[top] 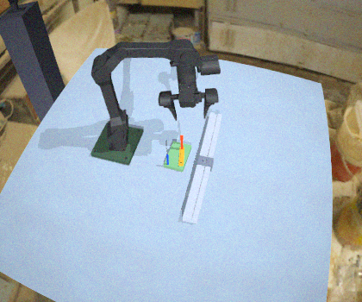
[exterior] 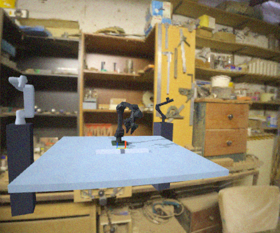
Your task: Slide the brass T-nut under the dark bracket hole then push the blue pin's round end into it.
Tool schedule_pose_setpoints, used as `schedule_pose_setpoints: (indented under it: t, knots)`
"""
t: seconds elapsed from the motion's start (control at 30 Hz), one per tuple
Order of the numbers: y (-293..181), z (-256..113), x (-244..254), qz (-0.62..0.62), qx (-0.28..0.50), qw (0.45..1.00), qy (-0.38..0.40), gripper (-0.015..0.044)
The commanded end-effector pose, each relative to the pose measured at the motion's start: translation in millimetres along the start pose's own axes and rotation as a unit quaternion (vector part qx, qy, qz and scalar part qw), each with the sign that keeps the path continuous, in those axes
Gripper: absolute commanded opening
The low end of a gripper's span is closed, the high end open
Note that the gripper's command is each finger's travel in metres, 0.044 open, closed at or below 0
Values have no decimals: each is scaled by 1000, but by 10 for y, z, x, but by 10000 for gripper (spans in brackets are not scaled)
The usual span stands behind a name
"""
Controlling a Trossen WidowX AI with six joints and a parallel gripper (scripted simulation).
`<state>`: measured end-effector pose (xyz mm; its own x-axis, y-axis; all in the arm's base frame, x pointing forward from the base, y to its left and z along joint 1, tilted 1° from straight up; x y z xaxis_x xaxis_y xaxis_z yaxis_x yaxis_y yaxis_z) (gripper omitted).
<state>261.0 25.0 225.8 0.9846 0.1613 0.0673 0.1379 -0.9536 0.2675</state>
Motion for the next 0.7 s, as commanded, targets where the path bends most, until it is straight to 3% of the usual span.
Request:
schedule_pose_setpoints:
  t: [0.0,0.23,0.53,0.67]
  knots:
    - [180,46,-235,16,14,999,-38,440]
    - [204,93,-261,16,14,999,-38,440]
    - [76,600,-293,16,14,999,-38,440]
    - [63,636,-296,16,14,999,-38,440]
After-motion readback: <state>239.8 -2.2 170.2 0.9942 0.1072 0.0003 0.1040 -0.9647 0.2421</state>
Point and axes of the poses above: the point midway between the two fingers, 35 mm back from their tips, its own z axis out along the fingers, its own x axis across the jaws, y = z × x, the point moved 5 cm from there along -z, back along the fingers, and after that the axes turned 6 degrees about -z, right-handed, at the moved point
